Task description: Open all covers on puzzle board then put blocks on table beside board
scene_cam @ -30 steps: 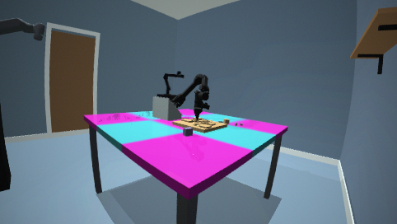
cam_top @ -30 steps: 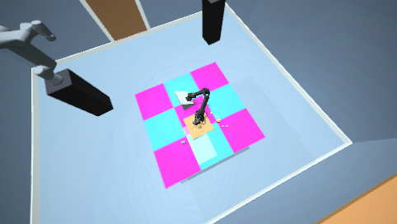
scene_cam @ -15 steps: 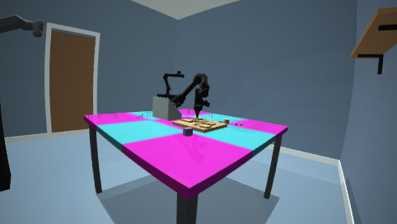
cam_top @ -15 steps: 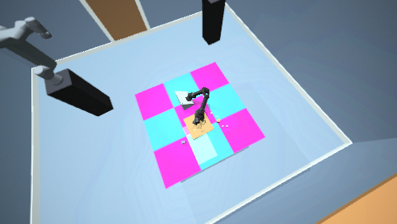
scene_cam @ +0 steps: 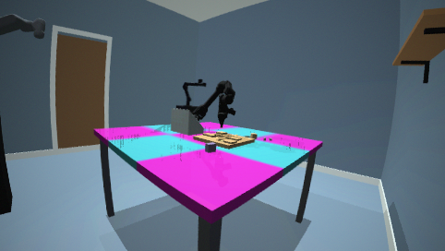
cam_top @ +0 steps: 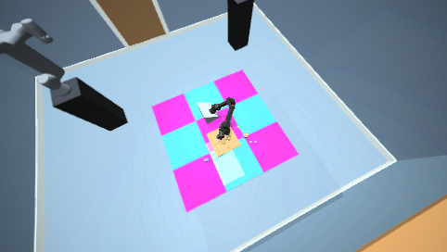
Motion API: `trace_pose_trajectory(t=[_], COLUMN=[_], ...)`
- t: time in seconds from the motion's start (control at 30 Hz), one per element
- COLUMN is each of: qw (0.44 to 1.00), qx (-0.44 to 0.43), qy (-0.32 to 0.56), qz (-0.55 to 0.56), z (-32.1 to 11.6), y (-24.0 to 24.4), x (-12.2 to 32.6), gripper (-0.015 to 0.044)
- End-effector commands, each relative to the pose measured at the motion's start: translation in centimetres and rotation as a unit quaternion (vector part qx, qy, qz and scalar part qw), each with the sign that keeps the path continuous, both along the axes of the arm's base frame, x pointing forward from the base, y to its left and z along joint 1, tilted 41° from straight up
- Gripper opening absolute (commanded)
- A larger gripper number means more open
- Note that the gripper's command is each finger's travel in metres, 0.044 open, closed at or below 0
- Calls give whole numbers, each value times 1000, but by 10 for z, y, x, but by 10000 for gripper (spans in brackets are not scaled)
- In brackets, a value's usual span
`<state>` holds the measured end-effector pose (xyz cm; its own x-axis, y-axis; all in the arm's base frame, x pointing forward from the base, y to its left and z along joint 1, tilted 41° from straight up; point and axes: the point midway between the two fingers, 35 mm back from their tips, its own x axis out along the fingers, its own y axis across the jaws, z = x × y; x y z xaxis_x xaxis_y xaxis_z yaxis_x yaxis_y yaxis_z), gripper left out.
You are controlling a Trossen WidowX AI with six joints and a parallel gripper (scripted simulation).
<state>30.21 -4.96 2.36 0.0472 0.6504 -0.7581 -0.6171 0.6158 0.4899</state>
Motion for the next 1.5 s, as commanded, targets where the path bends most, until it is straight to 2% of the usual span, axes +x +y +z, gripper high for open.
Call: trace_pose_trajectory(t=[0.0, 0.23, 1.47], qw=[1000, 1000, 1000], qx=[-2, -3, -9], qy=[-1, -1, 0], qz=[3, 3, 0], z=[7, 19, 113], y=[-7, -13, 95], x=[-1, -2, -27], gripper=[80, 80, 80])
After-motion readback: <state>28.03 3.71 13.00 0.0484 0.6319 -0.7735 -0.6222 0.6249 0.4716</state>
